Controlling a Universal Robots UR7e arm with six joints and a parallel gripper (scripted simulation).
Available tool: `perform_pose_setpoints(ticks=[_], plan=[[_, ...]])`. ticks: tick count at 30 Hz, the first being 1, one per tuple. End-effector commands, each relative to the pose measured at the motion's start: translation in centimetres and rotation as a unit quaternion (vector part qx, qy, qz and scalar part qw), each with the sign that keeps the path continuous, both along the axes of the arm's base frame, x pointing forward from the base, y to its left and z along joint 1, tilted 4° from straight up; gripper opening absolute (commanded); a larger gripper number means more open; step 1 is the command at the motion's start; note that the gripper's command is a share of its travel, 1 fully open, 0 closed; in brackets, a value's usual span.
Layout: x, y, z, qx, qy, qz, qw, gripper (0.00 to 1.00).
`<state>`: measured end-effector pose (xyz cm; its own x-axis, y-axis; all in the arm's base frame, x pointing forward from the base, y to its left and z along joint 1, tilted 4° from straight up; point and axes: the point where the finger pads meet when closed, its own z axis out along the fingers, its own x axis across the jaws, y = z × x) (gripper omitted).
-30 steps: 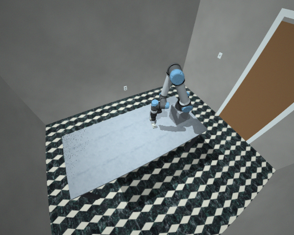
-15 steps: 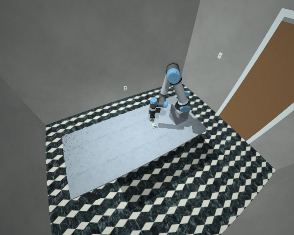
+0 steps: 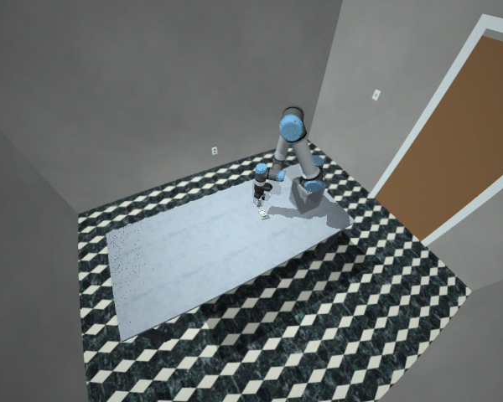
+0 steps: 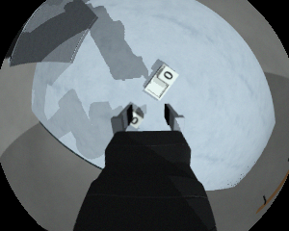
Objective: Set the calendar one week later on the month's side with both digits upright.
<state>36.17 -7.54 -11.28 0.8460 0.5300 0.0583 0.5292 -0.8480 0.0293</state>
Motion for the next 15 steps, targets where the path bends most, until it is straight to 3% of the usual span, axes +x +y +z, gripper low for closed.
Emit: perform_pose_setpoints(ticks=[1,6,9,15], plan=[[-0.1,-1.5,-0.2,0.005,0.0,-0.087,0.996,1.0],[-0.2,-2.7,-0.4,0.01,0.0,-0.16,0.987,1.0],[-0.2,-2.8,-0.4,0.011,0.0,-0.164,0.986,1.0],[-0.5,-4.7,-0.6,0.018,0.001,-0.271,0.963,1.0]])
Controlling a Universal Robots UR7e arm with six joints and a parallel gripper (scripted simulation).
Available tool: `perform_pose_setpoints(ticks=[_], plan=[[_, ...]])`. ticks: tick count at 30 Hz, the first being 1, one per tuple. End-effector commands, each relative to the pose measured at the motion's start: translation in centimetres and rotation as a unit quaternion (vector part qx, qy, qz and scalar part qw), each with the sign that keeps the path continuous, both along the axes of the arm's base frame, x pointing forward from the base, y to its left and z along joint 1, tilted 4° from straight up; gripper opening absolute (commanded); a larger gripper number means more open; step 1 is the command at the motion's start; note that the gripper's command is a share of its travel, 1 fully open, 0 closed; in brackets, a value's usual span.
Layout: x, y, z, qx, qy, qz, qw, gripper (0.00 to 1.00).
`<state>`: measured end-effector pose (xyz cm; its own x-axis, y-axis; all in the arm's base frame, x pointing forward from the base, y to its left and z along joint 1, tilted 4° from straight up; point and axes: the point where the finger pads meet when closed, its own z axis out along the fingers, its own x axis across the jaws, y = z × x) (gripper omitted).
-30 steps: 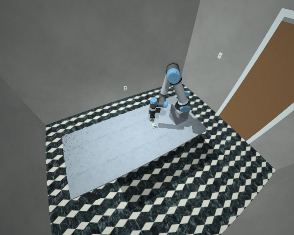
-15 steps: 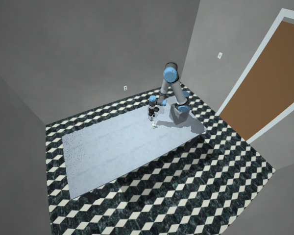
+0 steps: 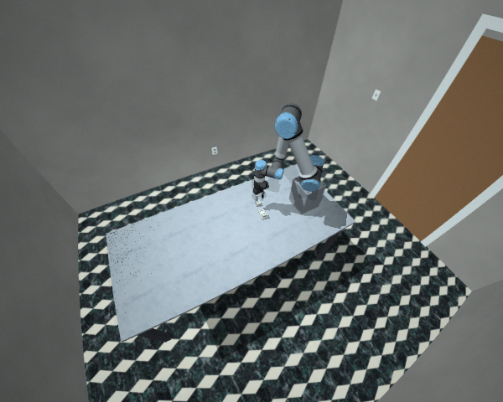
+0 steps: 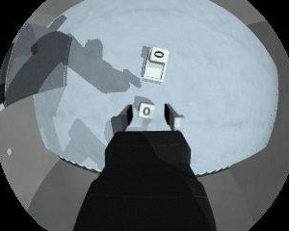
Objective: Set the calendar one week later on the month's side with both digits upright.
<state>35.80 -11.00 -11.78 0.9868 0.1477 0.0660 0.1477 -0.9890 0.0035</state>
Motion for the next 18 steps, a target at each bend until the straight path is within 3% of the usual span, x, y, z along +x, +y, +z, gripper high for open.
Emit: perform_pose_setpoints(ticks=[1,12,13,18], plan=[[-0.2,-1.47,-0.17,0.005,0.0,-0.081,0.997,1.0],[-0.33,-2.13,-0.25,0.007,0.0,-0.117,0.993,1.0],[-0.33,-2.13,-0.25,0.007,0.0,-0.117,0.993,0.9],[-0.33,-2.13,-0.25,0.007,0.0,-0.117,0.993,0.9]])
